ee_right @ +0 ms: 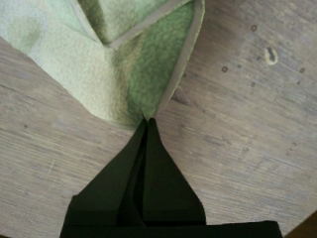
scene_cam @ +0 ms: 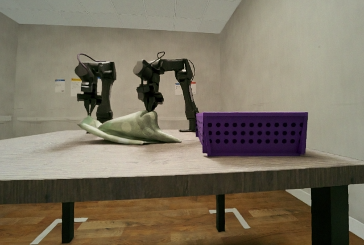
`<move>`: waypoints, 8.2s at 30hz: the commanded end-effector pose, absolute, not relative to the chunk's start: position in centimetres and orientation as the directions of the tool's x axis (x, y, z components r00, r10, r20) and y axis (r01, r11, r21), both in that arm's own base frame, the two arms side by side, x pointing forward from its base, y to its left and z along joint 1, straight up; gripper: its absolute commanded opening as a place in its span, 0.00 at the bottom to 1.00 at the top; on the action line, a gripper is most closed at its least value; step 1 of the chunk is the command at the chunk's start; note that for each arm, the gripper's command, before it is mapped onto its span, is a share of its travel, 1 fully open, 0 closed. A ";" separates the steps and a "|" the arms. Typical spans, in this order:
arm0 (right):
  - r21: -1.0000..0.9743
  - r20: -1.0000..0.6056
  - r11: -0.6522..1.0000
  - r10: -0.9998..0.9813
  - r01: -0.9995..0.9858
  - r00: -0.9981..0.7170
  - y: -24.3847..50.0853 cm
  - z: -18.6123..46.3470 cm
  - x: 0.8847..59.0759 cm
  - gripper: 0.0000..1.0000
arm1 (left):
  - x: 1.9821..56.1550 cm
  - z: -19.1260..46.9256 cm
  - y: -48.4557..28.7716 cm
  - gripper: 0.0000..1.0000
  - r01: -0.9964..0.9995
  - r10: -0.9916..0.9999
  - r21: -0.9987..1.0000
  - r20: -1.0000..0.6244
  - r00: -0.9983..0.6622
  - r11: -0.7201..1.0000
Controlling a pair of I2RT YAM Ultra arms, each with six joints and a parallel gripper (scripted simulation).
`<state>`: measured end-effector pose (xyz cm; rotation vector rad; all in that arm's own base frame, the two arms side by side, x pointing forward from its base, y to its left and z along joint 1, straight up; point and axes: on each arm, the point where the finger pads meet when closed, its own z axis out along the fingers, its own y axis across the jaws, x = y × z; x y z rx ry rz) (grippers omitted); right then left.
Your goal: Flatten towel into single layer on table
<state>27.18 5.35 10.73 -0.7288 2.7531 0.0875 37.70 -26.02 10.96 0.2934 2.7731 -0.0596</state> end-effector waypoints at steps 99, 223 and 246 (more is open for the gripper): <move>0.004 -0.540 0.179 -0.828 -0.984 -0.153 21.5 25.1 4.0 0.00 | 46.7 26.4 -13.0 0.00 0.267 0.205 0.003 -0.653 -0.729 0.964; 0.005 -0.228 0.957 -0.280 -0.288 -0.933 5.0 10.4 16.3 0.64 | 56.7 11.0 -30.7 0.64 0.473 0.303 0.004 -0.773 -0.557 0.881; -0.004 -0.204 0.719 -0.681 -0.695 -0.703 11.6 14.4 11.9 0.64 | 52.3 14.6 -24.3 0.64 0.420 0.333 0.001 -0.612 -0.717 0.907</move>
